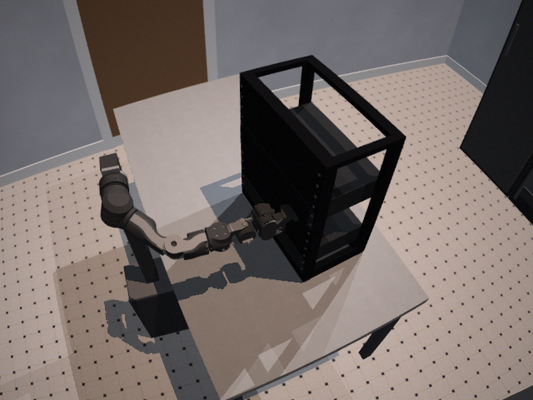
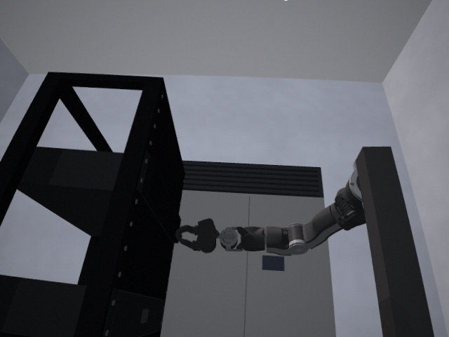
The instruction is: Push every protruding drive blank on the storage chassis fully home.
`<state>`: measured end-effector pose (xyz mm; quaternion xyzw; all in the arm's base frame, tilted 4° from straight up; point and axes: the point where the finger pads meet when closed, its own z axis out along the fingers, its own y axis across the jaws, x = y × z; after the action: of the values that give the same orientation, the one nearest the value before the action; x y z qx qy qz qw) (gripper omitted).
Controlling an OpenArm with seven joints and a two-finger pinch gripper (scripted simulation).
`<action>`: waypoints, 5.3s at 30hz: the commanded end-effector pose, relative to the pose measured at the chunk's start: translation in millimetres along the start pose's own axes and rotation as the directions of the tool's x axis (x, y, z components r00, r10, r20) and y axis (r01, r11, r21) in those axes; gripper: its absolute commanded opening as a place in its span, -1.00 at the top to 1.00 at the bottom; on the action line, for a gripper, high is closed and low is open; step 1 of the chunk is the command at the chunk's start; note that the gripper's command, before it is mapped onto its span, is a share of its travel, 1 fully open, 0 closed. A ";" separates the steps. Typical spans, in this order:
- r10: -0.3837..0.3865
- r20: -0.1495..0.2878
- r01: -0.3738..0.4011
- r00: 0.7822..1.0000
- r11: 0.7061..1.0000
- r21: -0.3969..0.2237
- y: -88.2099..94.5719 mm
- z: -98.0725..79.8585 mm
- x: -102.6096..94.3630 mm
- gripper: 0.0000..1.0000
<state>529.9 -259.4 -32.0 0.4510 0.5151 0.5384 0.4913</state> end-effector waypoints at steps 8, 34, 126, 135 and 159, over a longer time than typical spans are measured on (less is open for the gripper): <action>-0.001 -0.056 0.002 0.998 1.000 0.014 -3.4 4.6 18.4 1.00; -0.001 -0.056 0.001 0.998 1.000 0.014 -4.3 7.5 20.7 1.00; -0.002 -0.055 0.003 0.998 1.000 0.010 -3.2 -97.6 19.3 1.00; -0.001 -0.053 0.002 0.999 1.000 0.011 23.4 -103.4 -0.4 1.00; -0.001 -0.054 0.001 0.999 1.000 0.013 29.8 -55.8 -2.6 1.00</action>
<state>472.9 -272.9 -6.2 0.4457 0.5244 0.5456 0.4783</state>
